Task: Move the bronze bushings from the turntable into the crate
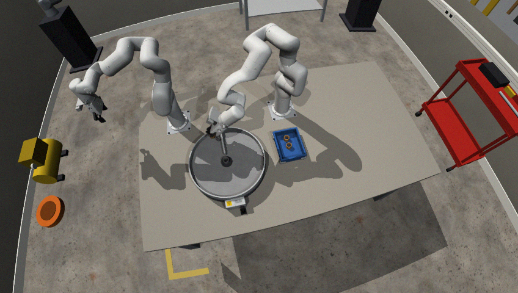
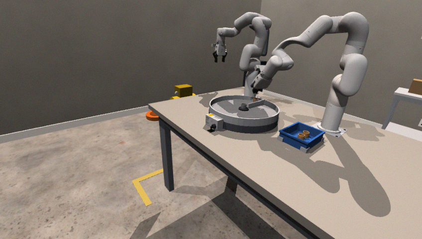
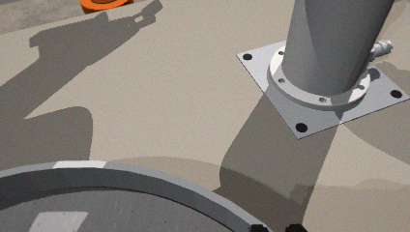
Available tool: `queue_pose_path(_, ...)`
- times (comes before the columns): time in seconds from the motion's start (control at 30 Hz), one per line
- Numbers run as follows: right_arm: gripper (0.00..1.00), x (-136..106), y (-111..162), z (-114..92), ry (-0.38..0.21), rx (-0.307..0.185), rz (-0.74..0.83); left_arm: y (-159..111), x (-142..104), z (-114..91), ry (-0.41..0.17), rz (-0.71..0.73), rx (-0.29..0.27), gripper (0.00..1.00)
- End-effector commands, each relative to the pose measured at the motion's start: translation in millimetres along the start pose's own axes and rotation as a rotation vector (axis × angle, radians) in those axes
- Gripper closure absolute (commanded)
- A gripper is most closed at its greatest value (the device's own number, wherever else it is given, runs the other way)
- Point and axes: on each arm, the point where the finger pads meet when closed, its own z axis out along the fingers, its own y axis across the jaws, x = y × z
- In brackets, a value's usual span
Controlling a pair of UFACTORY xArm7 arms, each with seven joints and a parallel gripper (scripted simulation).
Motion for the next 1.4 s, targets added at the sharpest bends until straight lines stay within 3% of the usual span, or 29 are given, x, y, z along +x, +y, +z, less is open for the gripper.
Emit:
queue_pose_path(0.0,0.00,1.2,0.0,-2.0,0.005,0.000,0.000,-0.9,1.5,-0.7,0.002,0.002,0.002,0.88)
queue_pose_path(0.27,0.00,1.2,0.0,-2.0,0.005,0.000,0.000,-0.9,0.3,0.7,0.002,0.002,0.002,0.88)
queue_pose_path(0.47,0.00,1.2,0.0,-2.0,0.005,0.000,0.000,-0.7,-13.4,17.0,0.002,0.002,0.002,0.88)
queue_pose_path(1.37,0.00,1.2,0.0,-2.0,0.005,0.000,0.000,-0.6,-18.9,23.5,0.002,0.002,0.002,0.88)
